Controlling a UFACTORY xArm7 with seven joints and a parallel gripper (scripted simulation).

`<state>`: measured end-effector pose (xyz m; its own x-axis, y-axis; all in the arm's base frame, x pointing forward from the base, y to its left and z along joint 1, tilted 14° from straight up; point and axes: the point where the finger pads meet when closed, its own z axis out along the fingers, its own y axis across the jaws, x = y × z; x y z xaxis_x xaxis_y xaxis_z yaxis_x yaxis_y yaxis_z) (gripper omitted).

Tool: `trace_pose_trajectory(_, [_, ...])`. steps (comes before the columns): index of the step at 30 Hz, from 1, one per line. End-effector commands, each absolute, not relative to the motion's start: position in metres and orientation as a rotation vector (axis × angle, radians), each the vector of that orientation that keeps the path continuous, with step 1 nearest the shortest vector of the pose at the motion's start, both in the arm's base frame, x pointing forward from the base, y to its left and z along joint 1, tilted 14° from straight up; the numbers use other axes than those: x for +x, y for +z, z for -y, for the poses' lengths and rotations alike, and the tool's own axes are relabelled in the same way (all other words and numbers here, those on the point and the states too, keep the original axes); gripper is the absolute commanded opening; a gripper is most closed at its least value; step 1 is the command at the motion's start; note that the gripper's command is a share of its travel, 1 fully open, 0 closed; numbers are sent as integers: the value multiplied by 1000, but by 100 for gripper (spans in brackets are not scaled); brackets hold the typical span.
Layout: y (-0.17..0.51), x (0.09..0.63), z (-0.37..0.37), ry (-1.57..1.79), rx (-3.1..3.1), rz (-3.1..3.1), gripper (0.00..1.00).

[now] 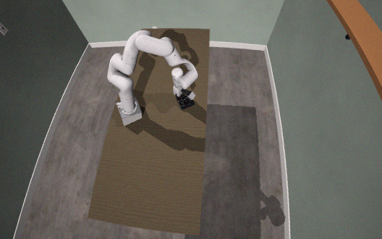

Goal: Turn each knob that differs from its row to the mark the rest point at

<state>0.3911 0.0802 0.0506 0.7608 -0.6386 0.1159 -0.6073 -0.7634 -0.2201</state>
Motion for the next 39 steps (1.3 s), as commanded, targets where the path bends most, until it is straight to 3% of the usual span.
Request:
trace_pose_trajectory(1, [51,392,-80,-257,-2711,-1190,8])
trace_pose_trajectory(39, [51,392,-80,-193,-2357,-1743,8])
